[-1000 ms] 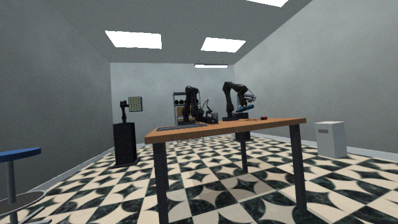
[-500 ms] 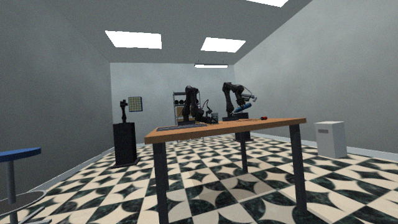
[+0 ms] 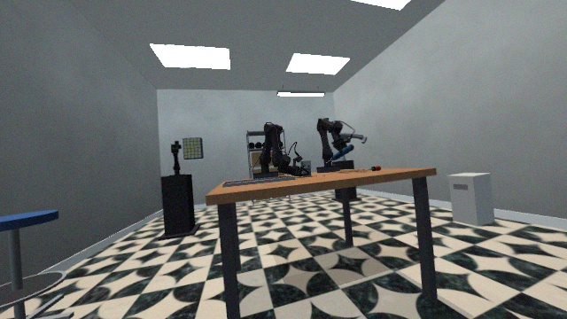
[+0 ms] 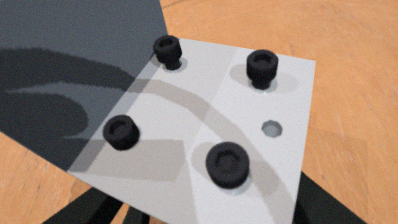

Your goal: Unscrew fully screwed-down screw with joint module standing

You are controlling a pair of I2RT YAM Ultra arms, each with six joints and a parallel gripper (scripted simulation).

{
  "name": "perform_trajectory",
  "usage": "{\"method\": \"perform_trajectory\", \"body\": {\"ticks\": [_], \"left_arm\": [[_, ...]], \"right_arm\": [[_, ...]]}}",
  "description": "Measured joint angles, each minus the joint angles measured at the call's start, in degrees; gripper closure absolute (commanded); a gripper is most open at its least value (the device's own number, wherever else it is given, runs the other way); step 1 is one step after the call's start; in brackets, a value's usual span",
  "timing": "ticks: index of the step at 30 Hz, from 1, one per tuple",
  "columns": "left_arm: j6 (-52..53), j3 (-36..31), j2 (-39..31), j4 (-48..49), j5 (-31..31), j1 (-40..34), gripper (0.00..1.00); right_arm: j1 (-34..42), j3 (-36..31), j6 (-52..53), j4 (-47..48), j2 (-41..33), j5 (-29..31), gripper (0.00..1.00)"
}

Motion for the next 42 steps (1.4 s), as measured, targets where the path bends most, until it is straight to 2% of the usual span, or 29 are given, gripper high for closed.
{"method": "perform_trajectory", "body": {"ticks": [42], "left_arm": [[14.1, -8.3, -9.0, 18.3, 0.0, -15.5, 0.58]], "right_arm": [[0.0, 0.0, 0.0, 0.0, 0.0, 0.0, 0.41]]}}
